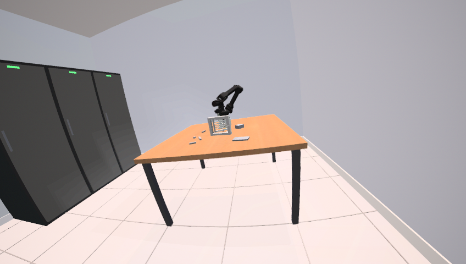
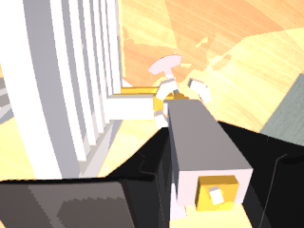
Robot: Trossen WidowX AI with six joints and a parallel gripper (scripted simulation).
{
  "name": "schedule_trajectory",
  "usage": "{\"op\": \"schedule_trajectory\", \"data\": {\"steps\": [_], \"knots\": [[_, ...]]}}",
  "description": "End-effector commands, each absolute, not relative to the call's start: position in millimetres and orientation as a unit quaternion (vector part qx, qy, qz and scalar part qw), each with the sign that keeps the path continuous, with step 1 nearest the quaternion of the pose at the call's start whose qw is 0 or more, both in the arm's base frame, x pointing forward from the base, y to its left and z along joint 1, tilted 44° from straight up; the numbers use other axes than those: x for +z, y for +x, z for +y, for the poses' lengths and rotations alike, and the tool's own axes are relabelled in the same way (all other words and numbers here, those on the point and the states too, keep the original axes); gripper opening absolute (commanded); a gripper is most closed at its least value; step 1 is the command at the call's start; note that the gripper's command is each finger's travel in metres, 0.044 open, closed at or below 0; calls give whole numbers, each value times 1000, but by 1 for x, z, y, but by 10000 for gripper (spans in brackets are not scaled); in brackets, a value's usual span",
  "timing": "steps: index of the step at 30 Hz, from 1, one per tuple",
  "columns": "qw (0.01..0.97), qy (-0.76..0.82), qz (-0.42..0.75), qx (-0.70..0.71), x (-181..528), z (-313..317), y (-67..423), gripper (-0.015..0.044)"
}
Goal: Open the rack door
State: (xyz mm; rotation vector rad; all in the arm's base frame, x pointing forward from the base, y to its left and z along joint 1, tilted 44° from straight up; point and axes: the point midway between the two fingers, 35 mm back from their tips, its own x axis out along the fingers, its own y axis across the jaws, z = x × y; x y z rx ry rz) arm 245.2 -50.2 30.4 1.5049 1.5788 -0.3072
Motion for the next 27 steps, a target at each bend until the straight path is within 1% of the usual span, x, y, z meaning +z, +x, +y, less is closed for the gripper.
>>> {"op": "schedule_trajectory", "data": {"steps": [1,27], "knots": [[480,591,641,-96,27,-53,242,16],[578,495,649,19,-4,-79,211,16]]}}
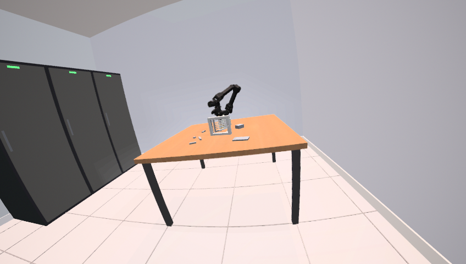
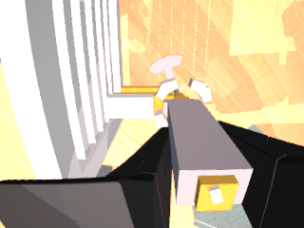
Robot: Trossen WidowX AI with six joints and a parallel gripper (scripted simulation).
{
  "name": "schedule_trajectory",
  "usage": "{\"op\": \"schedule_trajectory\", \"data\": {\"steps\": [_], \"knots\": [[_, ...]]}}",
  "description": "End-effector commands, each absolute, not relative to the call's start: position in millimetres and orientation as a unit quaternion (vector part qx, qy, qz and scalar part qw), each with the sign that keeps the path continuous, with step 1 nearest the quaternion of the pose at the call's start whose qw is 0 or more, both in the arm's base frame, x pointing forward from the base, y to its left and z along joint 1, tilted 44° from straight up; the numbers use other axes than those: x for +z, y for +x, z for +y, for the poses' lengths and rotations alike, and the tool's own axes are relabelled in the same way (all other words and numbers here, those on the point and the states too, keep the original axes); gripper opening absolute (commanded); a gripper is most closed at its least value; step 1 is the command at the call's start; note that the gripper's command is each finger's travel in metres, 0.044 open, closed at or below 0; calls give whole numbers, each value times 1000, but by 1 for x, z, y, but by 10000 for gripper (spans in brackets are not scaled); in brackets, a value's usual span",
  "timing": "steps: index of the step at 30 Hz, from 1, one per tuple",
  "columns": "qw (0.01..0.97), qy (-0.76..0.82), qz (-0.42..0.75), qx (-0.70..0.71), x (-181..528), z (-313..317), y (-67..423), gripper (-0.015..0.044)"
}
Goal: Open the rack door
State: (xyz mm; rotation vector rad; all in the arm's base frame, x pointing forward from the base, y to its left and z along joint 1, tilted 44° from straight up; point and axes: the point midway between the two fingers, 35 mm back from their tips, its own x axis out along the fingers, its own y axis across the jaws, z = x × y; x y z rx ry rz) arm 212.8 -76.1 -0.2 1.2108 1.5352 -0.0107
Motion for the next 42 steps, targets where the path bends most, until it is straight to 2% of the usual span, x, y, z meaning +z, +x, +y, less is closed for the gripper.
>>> {"op": "schedule_trajectory", "data": {"steps": [1,33,42], "knots": [[582,490,648,23,-5,-80,210,16],[683,335,625,176,-50,-128,194,16],[686,329,623,182,-52,-130,194,16]]}}
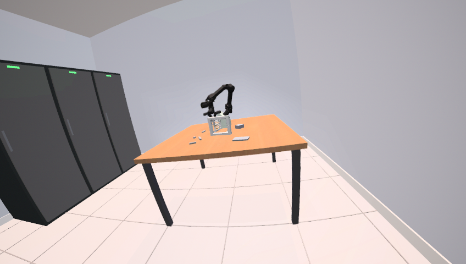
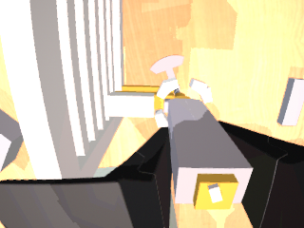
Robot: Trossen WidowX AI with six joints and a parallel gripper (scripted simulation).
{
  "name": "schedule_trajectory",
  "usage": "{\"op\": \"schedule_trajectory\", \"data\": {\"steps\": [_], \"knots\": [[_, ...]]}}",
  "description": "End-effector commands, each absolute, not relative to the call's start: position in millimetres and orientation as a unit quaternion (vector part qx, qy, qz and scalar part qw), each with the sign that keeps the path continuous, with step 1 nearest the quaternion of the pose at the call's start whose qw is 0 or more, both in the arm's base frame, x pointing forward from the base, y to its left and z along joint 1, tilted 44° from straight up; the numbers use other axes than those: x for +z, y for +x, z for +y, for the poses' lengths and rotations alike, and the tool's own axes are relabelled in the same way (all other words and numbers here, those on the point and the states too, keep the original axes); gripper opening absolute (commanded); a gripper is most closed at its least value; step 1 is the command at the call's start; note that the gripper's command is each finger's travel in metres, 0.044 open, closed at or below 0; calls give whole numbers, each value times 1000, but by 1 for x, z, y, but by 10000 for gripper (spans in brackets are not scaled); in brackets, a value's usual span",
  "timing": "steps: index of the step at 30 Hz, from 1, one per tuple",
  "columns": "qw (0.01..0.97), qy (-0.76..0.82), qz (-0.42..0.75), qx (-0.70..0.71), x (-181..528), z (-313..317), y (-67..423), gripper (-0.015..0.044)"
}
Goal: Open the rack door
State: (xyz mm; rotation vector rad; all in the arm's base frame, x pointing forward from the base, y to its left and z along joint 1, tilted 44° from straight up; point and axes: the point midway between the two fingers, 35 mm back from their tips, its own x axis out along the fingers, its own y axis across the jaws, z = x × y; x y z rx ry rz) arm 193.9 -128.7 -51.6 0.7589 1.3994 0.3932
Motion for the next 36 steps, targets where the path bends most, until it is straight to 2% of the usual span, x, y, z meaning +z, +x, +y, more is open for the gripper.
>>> {"op": "schedule_trajectory", "data": {"steps": [1,10,20,21,36], "knots": [[686,329,623,182,-52,-130,194,16],[686,329,623,182,-52,-130,194,16],[686,329,623,182,-52,-130,194,278],[686,329,623,182,-52,-130,194,288],[686,329,623,181,-37,-146,192,288]]}}
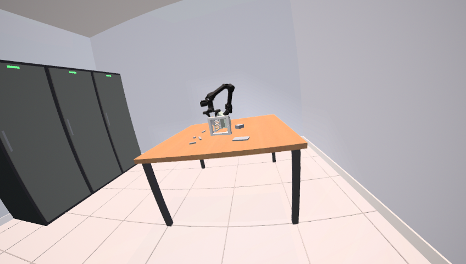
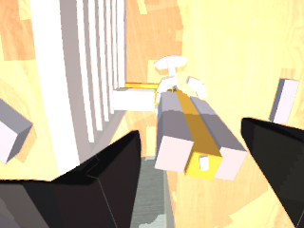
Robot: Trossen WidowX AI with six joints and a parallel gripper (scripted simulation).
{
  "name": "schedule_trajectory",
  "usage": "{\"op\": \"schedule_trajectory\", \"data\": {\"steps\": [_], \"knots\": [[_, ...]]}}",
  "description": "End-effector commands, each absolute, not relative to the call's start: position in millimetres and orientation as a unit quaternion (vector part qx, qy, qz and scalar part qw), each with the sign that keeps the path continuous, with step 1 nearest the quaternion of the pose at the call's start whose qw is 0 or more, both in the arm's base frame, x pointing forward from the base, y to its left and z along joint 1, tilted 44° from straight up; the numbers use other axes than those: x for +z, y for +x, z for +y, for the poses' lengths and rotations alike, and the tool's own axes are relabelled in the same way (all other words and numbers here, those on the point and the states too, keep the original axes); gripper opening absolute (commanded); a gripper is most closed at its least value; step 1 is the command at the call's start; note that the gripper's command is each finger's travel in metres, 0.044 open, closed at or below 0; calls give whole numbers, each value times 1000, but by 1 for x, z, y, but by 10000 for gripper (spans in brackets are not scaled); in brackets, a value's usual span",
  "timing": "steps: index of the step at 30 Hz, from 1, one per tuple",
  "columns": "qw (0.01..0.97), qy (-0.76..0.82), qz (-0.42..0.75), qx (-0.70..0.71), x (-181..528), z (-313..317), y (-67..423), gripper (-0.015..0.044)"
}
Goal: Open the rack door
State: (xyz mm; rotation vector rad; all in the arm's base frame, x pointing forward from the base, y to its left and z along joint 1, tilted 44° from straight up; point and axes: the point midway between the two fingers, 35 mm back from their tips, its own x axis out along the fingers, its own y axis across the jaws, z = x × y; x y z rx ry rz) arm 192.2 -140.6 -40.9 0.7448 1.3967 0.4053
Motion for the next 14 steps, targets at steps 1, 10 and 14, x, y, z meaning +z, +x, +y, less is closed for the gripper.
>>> {"op": "schedule_trajectory", "data": {"steps": [1,10,14], "knots": [[686,329,623,181,-36,-147,192,288],[686,329,624,181,-24,-157,189,288],[686,329,624,181,-19,-162,188,288]]}}
